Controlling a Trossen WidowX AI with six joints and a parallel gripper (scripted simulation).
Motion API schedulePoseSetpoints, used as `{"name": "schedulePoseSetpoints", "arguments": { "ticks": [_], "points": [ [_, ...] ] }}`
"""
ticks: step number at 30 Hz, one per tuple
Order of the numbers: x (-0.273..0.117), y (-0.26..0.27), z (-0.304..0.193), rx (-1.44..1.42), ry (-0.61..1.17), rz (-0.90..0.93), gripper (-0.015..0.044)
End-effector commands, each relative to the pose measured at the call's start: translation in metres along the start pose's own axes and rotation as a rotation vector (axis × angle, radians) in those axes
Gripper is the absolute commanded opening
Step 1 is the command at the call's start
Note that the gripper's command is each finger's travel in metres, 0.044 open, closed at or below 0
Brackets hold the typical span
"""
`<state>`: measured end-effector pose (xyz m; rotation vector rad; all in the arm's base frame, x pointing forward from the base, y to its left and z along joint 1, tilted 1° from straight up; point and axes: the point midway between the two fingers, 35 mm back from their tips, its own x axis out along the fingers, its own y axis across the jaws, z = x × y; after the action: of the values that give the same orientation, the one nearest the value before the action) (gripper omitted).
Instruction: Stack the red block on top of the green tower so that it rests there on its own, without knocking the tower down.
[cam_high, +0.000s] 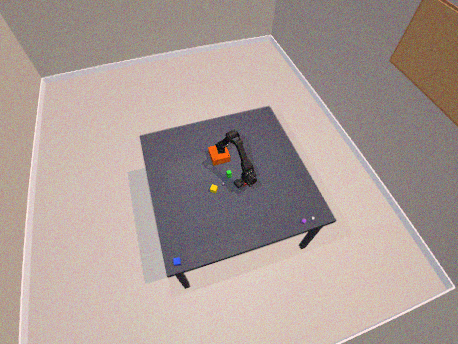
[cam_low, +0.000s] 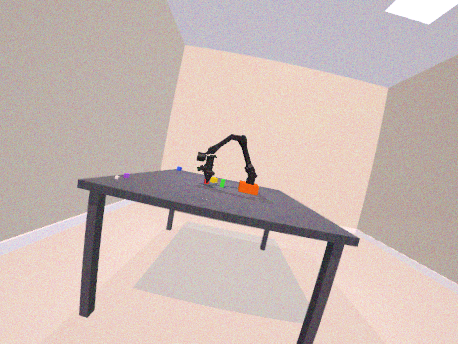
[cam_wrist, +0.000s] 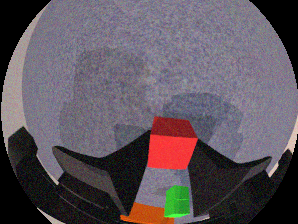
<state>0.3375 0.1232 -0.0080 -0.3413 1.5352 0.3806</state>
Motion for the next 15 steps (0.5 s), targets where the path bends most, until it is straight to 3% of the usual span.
{"name": "schedulePoseSetpoints", "arguments": {
  "ticks": [1, 15],
  "points": [
    [-0.024, -0.001, 0.003, -0.003, -0.017, -0.007, 0.0000],
    [-0.097, 0.000, 0.002, -0.003, -0.017, -0.008, 0.0000]
  ]
}}
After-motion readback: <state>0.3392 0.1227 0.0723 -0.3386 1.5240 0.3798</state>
